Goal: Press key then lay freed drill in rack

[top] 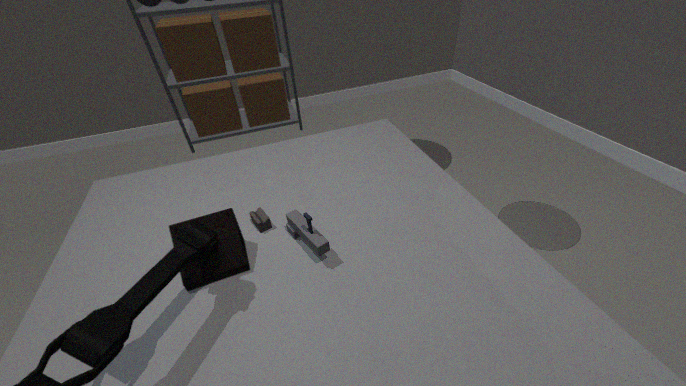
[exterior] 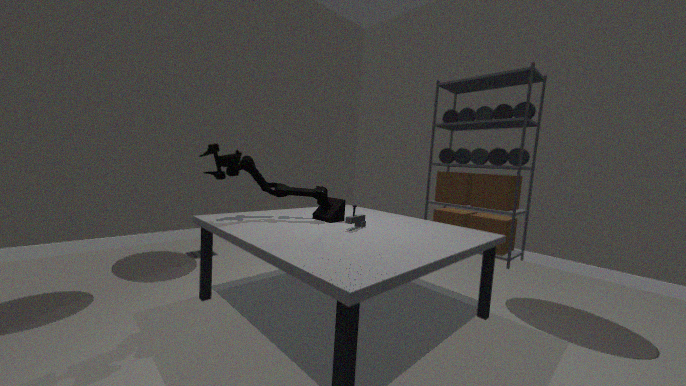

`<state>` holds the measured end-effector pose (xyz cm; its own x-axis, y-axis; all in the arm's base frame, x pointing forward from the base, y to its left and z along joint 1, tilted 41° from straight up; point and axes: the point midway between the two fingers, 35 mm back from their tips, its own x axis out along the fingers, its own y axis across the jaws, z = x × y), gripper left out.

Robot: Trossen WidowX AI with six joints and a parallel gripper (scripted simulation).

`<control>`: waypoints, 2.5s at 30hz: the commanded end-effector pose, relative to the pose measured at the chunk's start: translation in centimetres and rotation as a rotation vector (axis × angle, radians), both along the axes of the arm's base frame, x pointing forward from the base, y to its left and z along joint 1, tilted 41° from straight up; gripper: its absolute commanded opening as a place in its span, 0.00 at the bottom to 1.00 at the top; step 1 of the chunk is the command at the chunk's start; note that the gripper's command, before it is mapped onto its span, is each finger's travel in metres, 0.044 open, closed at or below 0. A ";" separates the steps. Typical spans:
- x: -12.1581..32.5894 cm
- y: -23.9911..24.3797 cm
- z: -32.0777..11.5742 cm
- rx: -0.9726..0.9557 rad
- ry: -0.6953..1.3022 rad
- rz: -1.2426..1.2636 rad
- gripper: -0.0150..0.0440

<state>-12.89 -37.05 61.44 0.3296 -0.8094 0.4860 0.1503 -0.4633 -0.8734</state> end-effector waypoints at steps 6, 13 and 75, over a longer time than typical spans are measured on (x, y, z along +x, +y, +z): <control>0.0 0.0 0.0 0.000 0.000 0.000 0.67; 2.7 4.6 3.6 -0.182 0.169 -0.064 0.35; 43.7 51.8 -12.8 -2.651 1.516 -1.032 0.25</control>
